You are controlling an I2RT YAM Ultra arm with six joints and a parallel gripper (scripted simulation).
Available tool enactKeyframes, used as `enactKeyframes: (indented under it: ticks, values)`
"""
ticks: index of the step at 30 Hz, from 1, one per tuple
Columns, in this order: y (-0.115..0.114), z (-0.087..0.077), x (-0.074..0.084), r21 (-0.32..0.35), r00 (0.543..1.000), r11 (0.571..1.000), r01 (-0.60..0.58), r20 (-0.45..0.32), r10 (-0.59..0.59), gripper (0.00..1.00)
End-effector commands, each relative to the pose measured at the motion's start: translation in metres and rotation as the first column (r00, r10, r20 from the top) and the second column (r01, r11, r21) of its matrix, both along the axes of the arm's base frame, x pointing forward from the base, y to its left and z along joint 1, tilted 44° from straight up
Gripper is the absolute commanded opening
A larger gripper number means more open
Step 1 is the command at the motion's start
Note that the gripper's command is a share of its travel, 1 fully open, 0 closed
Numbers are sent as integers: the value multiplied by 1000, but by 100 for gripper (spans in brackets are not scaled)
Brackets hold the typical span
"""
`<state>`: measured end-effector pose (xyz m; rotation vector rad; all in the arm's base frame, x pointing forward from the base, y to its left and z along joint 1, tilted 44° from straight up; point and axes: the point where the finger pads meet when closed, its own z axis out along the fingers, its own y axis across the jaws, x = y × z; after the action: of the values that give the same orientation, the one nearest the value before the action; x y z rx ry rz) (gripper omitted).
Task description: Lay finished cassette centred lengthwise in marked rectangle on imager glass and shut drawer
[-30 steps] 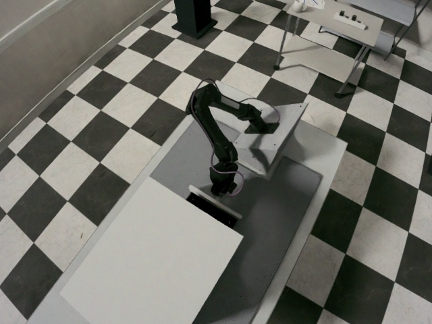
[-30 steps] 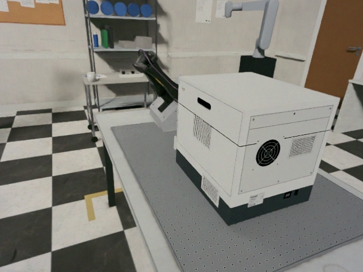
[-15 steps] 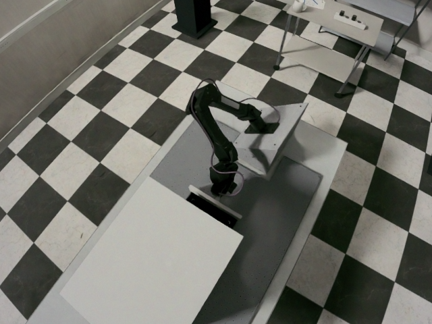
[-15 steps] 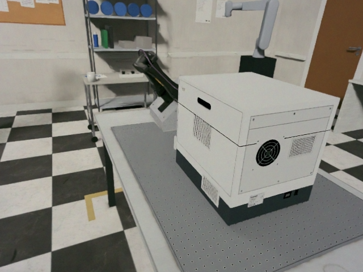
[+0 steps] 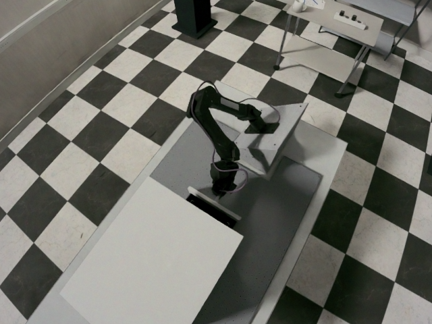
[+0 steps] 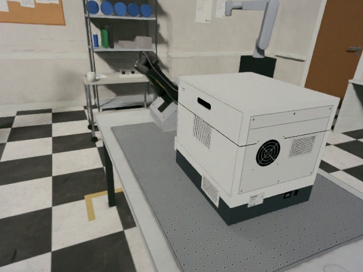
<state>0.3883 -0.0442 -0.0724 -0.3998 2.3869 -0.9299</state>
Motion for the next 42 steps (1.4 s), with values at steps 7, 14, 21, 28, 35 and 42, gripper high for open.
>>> enactKeyframes:
  ticks: [7,14,21,28,35,42]
  values:
    - [4,3,31,14,998,999,-34,59,33,0]
    - [5,1,39,12,998,999,-34,48,33,0]
    - [5,2,47,13,998,999,-34,53,33,0]
    - [5,0,54,12,998,999,-34,45,33,0]
    - [7,2,58,14,998,999,-37,60,36,0]
    - [7,2,58,14,998,999,-37,60,36,0]
